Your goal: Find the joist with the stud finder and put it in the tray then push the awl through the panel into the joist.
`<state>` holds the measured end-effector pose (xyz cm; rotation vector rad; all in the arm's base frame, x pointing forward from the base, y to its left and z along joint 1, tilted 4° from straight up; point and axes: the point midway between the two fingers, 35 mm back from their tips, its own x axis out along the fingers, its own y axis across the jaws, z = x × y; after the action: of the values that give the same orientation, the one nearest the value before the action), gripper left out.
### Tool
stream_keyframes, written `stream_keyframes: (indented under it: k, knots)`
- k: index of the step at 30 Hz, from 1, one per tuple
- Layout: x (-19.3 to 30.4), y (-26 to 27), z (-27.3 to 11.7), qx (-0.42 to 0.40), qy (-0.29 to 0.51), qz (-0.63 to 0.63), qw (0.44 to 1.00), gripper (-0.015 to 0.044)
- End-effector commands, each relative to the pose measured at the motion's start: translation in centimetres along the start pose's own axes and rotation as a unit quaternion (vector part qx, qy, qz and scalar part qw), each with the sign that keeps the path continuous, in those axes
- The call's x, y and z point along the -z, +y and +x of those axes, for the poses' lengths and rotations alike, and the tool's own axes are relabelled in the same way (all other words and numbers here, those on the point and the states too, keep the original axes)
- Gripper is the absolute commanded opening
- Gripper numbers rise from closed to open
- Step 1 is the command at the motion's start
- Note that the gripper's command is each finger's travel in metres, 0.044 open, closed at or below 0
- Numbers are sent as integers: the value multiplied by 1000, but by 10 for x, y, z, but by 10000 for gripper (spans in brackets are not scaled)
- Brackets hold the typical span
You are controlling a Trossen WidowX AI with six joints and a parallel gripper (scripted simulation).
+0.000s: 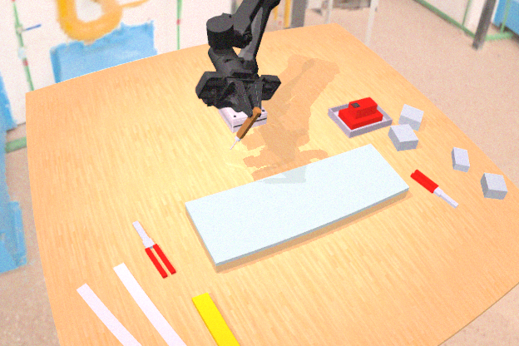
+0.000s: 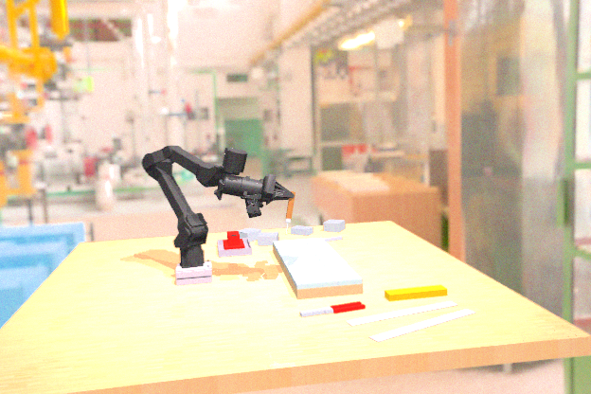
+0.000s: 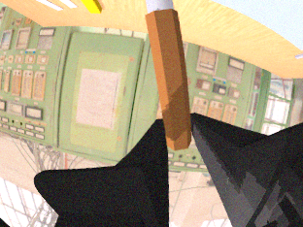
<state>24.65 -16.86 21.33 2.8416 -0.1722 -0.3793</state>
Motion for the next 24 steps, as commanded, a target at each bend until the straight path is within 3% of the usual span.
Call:
stream_keyframes:
  k: [1, 12, 24]
  knots:
    - [0, 1, 6, -8, -6, -73, 997, 0]
    - [-2, 1, 22, -24, -29, -276, 960, 0]
    - [-3, 0, 39, -34, -60, -483, 873, 0]
